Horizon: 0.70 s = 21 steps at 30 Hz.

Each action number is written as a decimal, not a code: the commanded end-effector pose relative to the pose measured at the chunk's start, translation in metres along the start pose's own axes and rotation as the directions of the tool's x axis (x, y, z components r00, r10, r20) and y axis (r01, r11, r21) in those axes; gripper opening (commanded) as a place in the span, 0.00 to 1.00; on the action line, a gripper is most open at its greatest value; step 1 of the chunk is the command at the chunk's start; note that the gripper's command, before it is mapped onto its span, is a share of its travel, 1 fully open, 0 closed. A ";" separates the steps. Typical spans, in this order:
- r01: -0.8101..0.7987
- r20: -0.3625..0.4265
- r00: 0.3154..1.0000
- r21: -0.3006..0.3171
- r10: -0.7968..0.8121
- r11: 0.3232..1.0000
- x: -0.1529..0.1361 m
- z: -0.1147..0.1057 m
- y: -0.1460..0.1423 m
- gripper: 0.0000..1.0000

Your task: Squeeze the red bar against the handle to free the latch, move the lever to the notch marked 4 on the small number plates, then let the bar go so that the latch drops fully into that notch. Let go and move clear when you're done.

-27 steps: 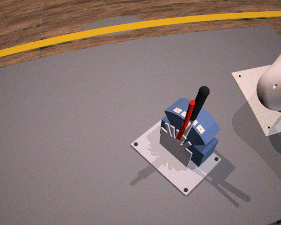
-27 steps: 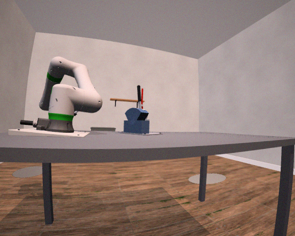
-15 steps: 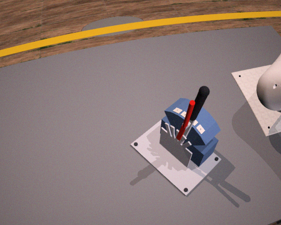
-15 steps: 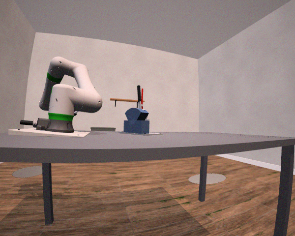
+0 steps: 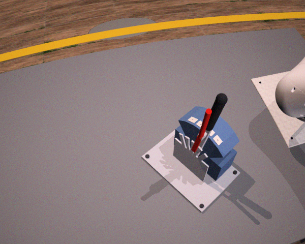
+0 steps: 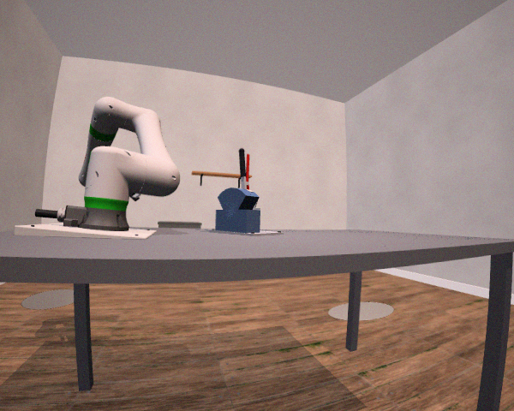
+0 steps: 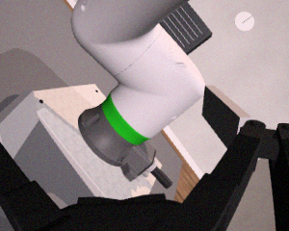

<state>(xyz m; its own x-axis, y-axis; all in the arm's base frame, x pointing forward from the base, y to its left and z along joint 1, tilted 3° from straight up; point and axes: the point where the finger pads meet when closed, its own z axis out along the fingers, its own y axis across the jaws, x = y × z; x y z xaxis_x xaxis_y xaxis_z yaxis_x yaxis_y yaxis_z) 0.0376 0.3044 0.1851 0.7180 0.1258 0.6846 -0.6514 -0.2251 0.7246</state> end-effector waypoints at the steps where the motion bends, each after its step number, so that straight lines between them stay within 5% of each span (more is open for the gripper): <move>1: 0.043 0.188 0.981 0.029 -0.048 0.999 0.032 0.003 -0.023 1.00; 5: 0.054 0.400 0.913 0.086 -0.084 0.995 0.075 0.011 -0.050 1.00; 7: 0.054 0.400 0.913 0.086 -0.084 0.995 0.075 0.011 -0.050 1.00; 11: 0.005 0.614 0.782 0.163 -0.105 0.987 0.130 0.029 -0.077 1.00; 17: -0.121 0.784 0.612 0.228 -0.109 0.966 0.189 0.058 -0.095 1.00; 21: -0.176 0.826 0.554 0.241 -0.106 0.954 0.230 0.081 -0.106 1.00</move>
<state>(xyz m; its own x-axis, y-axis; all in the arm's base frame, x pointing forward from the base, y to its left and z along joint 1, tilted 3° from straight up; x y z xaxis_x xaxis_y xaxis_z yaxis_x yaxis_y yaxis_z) 0.2421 0.2905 0.2412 0.7127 -0.6230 0.3224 -0.6597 -0.4390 0.6100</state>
